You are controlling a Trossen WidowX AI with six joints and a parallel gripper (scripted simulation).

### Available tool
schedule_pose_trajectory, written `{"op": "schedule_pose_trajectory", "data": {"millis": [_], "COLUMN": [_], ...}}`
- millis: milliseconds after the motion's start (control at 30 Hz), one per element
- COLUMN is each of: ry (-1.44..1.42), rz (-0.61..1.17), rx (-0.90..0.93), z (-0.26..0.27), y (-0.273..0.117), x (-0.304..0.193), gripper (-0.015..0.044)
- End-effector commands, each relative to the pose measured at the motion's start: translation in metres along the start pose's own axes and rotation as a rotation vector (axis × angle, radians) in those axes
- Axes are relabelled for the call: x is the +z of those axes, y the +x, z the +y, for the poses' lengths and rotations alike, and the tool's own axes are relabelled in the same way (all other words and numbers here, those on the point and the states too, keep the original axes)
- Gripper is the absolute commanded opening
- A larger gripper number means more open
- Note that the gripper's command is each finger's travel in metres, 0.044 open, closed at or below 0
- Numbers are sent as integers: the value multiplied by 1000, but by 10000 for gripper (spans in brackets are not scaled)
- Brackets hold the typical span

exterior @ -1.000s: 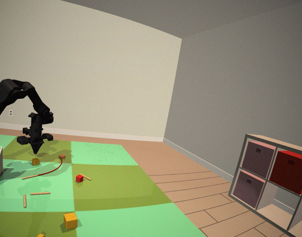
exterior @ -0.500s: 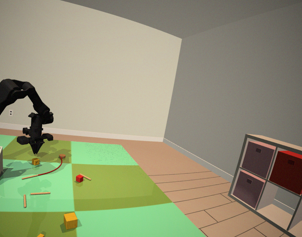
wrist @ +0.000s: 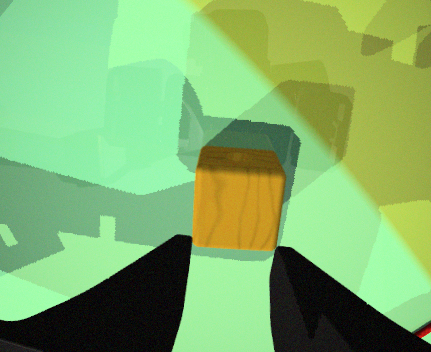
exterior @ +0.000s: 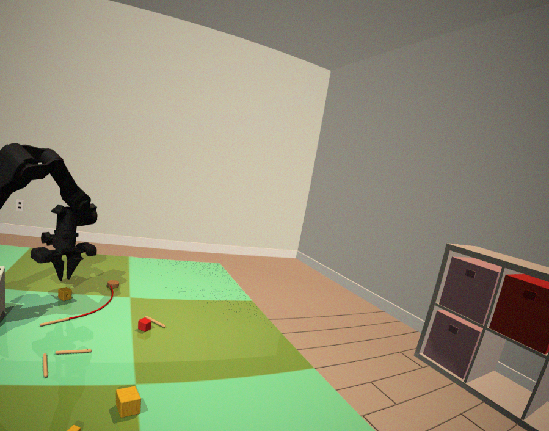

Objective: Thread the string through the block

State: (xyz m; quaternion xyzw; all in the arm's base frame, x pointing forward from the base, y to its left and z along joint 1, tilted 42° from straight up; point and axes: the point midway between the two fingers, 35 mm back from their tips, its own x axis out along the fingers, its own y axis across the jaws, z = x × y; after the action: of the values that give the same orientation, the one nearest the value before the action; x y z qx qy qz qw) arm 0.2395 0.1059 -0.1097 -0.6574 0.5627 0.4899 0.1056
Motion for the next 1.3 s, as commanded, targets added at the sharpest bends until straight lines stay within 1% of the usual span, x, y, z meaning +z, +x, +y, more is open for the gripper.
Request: {"op": "schedule_pose_trajectory", "data": {"millis": [0,33,433,500,533,900,967,1000,1267], "ry": [0,0,0,78,176,1505,1663,1683,1683], "rz": [0,0,0,-1,-2,7,12,13,13], "rx": [0,0,0,-1,-1,3,3,3,3], "z": [0,0,0,2,4,51,59,60,60], "y": [0,0,0,-1,-1,-1,0,1,1], "x": [0,0,0,-6,-14,-112,-122,-123,-123], "gripper": [26,0,0,52,79,368,420,440,440]}}
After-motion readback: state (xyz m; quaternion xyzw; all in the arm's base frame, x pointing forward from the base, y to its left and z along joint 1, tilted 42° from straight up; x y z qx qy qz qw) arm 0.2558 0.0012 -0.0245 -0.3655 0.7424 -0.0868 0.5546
